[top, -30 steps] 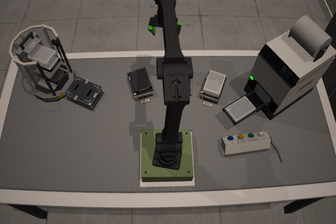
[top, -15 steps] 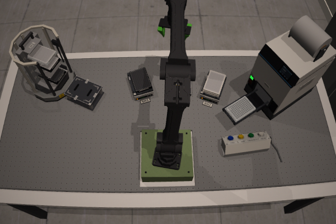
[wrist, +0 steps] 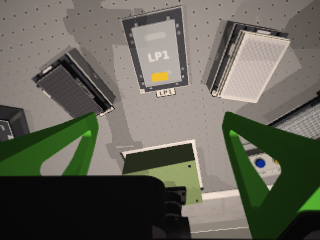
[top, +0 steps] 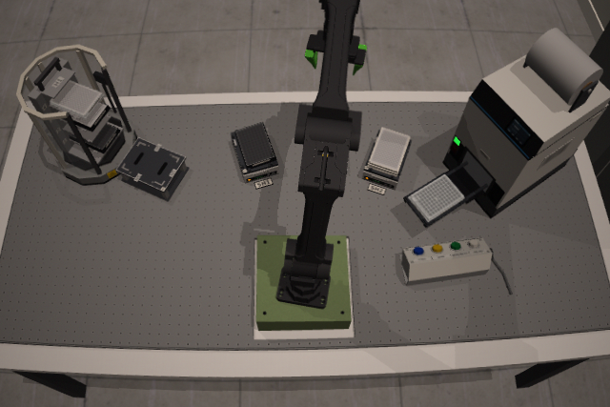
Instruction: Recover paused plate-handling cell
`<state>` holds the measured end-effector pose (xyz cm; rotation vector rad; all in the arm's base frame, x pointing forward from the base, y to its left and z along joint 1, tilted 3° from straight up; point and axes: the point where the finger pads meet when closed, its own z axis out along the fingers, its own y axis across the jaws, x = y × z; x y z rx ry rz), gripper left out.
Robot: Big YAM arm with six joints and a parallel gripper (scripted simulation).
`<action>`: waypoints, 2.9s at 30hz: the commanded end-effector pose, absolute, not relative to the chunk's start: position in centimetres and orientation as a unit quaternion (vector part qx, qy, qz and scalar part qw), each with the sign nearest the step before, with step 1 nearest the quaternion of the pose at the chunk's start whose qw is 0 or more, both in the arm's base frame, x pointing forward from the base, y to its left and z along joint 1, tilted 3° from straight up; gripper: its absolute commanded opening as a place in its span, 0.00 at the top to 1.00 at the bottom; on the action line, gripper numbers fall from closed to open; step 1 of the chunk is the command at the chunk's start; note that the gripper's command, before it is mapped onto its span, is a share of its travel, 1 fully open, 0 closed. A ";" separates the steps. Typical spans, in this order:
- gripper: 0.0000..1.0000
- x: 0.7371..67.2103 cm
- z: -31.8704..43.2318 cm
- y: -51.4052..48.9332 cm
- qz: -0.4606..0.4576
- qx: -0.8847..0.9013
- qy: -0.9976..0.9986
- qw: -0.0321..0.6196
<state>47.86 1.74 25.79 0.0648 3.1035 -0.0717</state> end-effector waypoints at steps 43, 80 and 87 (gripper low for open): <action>0.00 43.6 26.7 -11.7 -0.021 0.186 0.982 0.031; 0.00 42.4 26.3 -15.8 -0.024 0.099 0.994 0.023; 0.00 42.4 26.3 -15.8 -0.024 0.099 0.994 0.023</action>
